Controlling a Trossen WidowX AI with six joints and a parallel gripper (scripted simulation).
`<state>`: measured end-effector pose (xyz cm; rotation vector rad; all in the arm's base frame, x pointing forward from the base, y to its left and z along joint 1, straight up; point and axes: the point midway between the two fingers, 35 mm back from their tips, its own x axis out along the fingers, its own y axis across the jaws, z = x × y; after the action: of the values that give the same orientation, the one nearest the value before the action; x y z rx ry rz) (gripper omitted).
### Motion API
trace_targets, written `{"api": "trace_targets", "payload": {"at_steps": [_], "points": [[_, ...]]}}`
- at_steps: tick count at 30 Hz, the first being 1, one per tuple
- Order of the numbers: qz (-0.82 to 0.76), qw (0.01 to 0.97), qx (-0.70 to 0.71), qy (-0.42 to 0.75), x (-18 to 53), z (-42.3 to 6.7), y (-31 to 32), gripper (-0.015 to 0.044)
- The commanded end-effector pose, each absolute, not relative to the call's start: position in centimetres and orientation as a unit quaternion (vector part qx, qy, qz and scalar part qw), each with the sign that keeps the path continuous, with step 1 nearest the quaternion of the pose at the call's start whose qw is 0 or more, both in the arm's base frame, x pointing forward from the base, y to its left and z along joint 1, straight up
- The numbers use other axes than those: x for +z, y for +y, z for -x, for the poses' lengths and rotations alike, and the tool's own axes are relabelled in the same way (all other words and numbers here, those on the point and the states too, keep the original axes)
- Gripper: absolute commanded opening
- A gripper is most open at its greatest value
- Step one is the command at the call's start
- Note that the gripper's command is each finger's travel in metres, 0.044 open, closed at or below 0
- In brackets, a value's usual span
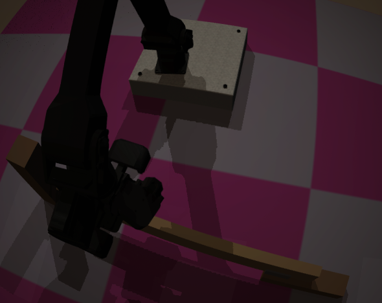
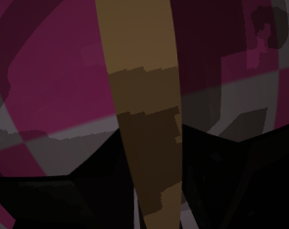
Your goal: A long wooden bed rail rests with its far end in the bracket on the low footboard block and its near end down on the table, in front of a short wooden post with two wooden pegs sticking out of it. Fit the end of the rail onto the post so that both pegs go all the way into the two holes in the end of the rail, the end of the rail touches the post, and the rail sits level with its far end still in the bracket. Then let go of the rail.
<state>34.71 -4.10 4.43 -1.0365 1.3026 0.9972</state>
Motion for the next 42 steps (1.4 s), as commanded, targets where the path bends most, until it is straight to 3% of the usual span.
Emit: {"api": "trace_targets", "payload": {"at_steps": [1, 42], "points": [[0.442, 0.567, 0.423, 0.551, 4.77, -34.92, -3.87, 0.0], [0.442, 0.567, 0.423, 0.551, 4.44, -34.93, -4.03, 0.0]]}}
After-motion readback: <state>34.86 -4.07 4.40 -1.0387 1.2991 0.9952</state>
